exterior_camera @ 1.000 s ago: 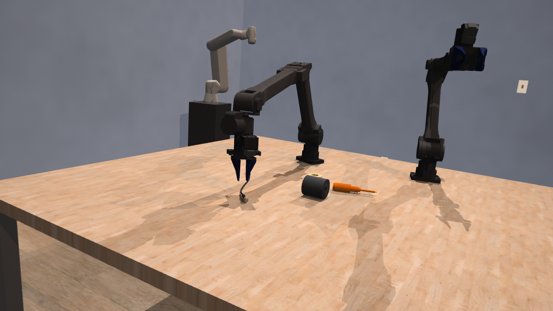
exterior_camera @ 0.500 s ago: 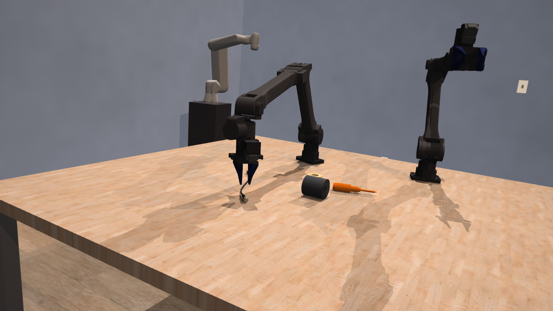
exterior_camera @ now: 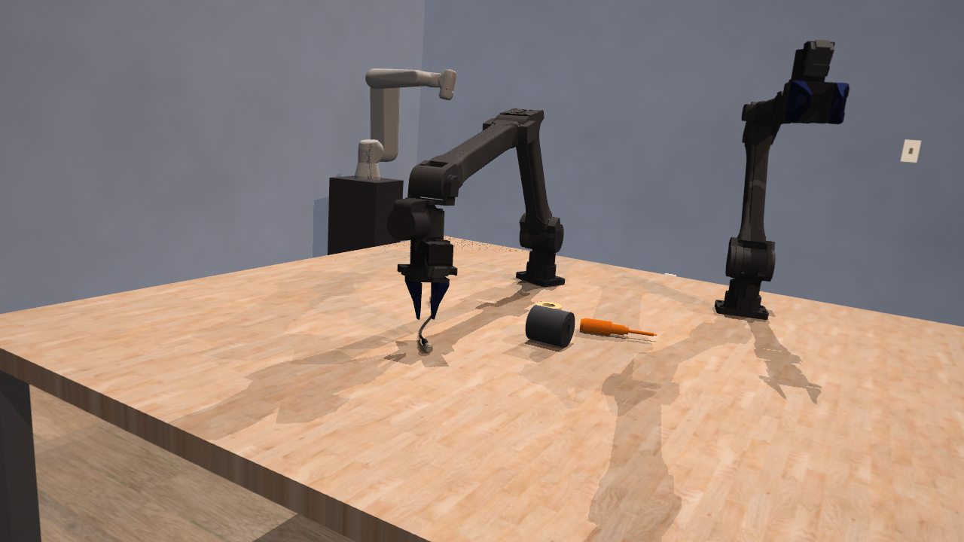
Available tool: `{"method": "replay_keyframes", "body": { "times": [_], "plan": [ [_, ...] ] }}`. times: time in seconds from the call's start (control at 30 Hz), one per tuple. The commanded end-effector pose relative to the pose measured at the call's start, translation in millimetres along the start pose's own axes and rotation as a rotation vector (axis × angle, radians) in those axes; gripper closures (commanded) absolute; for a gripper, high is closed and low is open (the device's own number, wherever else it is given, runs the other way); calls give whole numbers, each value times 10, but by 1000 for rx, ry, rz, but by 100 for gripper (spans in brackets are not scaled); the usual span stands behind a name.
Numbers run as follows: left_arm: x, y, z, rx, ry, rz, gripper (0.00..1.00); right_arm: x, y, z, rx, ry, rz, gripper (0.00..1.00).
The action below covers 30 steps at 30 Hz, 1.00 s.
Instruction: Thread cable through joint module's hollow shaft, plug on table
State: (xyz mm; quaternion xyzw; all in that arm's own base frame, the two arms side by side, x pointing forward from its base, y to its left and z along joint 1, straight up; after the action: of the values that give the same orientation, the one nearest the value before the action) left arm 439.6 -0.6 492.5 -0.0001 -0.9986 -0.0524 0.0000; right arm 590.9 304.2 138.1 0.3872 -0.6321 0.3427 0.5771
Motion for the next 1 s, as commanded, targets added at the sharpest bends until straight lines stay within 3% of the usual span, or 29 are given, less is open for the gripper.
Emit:
{"method": "replay_keyframes", "body": {
  "times": [0.0,0.1,0.13,0.17,0.2,0.23,0.4,0.43,0.83,0.97],
  "plan": [
    [15,22,-179,-5,-42,-4,54,-76,-15,-12,13,4,-3,73],
    [15,22,-179,-5,-42,-4,54,-76,-15,-12,13,4,-3,73],
    [15,22,-179,-5,-42,-4,54,614,-180,-144,12,-113,85,73],
    [15,22,-179,-5,-42,-4,54,-203,67,-10,27,23,-16,73],
    [15,22,-179,-5,-42,-4,54,-235,99,4,28,42,-30,73],
    [15,22,-179,-5,-42,-4,54,118,-45,-18,5,-15,13,73],
    [15,22,-179,-5,-42,-4,54,130,-47,-54,4,-24,19,73],
    [15,22,-179,-5,-42,-4,54,-152,-23,4,-2,1,1,73],
    [15,22,-179,-5,-42,-4,54,-397,60,-38,-2,3,0,73],
    [15,22,-179,-5,-42,-4,54,-328,-40,-90,-3,-20,17,73]
  ]
}}
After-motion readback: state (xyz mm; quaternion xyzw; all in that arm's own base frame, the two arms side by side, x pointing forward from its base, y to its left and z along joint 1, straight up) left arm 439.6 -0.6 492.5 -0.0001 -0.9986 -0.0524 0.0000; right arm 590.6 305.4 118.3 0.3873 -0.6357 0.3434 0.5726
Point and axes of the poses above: on each arm, the point where the finger pads meet when closed, its own x axis back along the fingers, its own y axis across the jaws, z = x × y, the point moved 8 cm from there along x, back along the fingers, and after that the axes turned 6 degrees about -x, right-handed, at the moved point
